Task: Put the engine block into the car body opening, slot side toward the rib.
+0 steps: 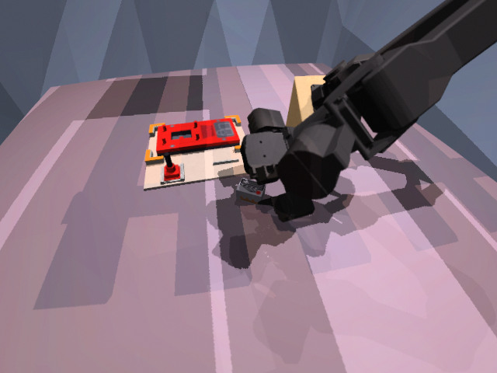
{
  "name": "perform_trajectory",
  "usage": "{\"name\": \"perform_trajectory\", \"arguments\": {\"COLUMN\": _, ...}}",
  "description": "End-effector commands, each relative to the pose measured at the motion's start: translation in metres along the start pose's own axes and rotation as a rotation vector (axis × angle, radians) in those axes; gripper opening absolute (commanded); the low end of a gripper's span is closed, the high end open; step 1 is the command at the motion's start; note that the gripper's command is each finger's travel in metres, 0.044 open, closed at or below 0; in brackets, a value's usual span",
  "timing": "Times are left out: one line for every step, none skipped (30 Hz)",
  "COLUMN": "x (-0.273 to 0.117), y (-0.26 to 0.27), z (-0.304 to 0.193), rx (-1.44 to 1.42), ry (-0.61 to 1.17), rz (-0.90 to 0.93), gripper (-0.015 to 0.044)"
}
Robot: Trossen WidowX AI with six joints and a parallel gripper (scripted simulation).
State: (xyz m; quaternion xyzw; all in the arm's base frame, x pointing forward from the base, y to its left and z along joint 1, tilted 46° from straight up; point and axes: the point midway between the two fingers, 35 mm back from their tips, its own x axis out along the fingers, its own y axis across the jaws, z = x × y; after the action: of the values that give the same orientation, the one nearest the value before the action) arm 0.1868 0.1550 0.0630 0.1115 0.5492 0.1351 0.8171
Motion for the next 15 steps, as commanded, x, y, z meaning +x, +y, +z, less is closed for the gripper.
{"name": "perform_trajectory", "arguments": {"x": 0.0002, "y": -0.0004, "z": -0.0012, "rx": -0.110, "ry": 0.032, "rz": 0.009, "gripper": 0.0440}}
{"name": "perform_trajectory", "arguments": {"x": 0.0004, "y": -0.0008, "z": -0.0012, "rx": -0.141, "ry": 0.039, "rz": 0.012, "gripper": 0.0440}}
{"name": "perform_trajectory", "arguments": {"x": 0.0006, "y": -0.0012, "z": -0.0013, "rx": -0.175, "ry": 0.047, "rz": 0.015, "gripper": 0.0440}}
{"name": "perform_trajectory", "arguments": {"x": 0.0007, "y": -0.0017, "z": -0.0014, "rx": -0.209, "ry": 0.054, "rz": 0.019, "gripper": 0.0440}}
{"name": "perform_trajectory", "arguments": {"x": 0.0009, "y": -0.0021, "z": -0.0014, "rx": -0.242, "ry": 0.062, "rz": 0.024, "gripper": 0.0440}}
{"name": "perform_trajectory", "arguments": {"x": 0.0011, "y": -0.0025, "z": -0.0015, "rx": -0.276, "ry": 0.069, "rz": 0.028, "gripper": 0.0440}}
{"name": "perform_trajectory", "arguments": {"x": 0.0012, "y": -0.0029, "z": -0.0015, "rx": -0.309, "ry": 0.076, "rz": 0.033, "gripper": 0.0440}}
{"name": "perform_trajectory", "arguments": {"x": 0.0013, "y": -0.0033, "z": -0.0016, "rx": -0.343, "ry": 0.083, "rz": 0.039, "gripper": 0.0440}}
{"name": "perform_trajectory", "arguments": {"x": 0.0014, "y": -0.0037, "z": -0.0016, "rx": -0.376, "ry": 0.090, "rz": 0.045, "gripper": 0.0440}}
{"name": "perform_trajectory", "arguments": {"x": 0.0015, "y": -0.0041, "z": -0.0016, "rx": -0.409, "ry": 0.096, "rz": 0.051, "gripper": 0.0440}}
{"name": "perform_trajectory", "arguments": {"x": 0.0016, "y": -0.0044, "z": -0.0016, "rx": -0.442, "ry": 0.102, "rz": 0.057, "gripper": 0.0440}}
{"name": "perform_trajectory", "arguments": {"x": 0.0017, "y": -0.0048, "z": -0.0016, "rx": -0.475, "ry": 0.108, "rz": 0.064, "gripper": 0.0440}}
{"name": "perform_trajectory", "arguments": {"x": 0.0017, "y": -0.0052, "z": -0.0016, "rx": -0.509, "ry": 0.114, "rz": 0.071, "gripper": 0.0440}}
{"name": "perform_trajectory", "arguments": {"x": 0.0018, "y": -0.0055, "z": -0.0016, "rx": -0.542, "ry": 0.119, "rz": 0.079, "gripper": 0.0440}}
{"name": "perform_trajectory", "arguments": {"x": 0.0018, "y": -0.0059, "z": -0.0016, "rx": -0.575, "ry": 0.124, "rz": 0.087, "gripper": 0.0440}}
